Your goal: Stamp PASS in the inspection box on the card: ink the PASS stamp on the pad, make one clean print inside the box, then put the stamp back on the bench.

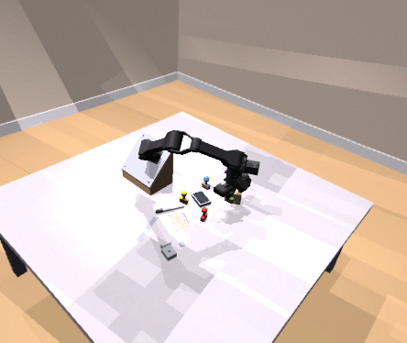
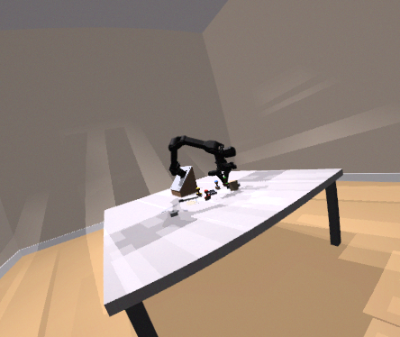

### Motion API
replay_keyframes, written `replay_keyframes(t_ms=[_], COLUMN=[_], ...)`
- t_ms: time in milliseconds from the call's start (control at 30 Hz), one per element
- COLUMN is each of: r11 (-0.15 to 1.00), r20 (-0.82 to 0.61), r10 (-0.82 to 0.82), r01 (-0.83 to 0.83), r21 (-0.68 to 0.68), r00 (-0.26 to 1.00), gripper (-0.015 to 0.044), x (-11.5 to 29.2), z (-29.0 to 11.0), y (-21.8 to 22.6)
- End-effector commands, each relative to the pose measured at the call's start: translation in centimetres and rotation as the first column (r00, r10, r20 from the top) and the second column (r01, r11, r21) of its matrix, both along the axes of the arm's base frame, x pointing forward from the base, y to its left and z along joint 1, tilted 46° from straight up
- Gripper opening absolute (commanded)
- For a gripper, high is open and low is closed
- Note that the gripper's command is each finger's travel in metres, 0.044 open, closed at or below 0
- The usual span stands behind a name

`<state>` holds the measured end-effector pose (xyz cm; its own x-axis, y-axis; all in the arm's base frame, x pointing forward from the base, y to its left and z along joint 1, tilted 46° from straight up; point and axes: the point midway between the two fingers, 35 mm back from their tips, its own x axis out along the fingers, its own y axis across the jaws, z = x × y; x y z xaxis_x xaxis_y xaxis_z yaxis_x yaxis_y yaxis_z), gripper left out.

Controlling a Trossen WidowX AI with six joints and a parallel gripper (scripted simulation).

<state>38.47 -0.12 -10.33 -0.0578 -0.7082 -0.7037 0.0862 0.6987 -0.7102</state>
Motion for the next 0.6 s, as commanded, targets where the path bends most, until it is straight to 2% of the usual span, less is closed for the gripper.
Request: replay_keyframes(t_ms=[0,567], r11=[1.0,1.0], r20=[0.005,0.005], r10=[-0.002,-0.002], r01=[0.002,0.002], r21=[0.005,0.005], r00=[1.0,1.0], gripper=[0.0,0.0], x=[0.11,0.11], z=[0.2,0.8], y=[0.3,0.9])
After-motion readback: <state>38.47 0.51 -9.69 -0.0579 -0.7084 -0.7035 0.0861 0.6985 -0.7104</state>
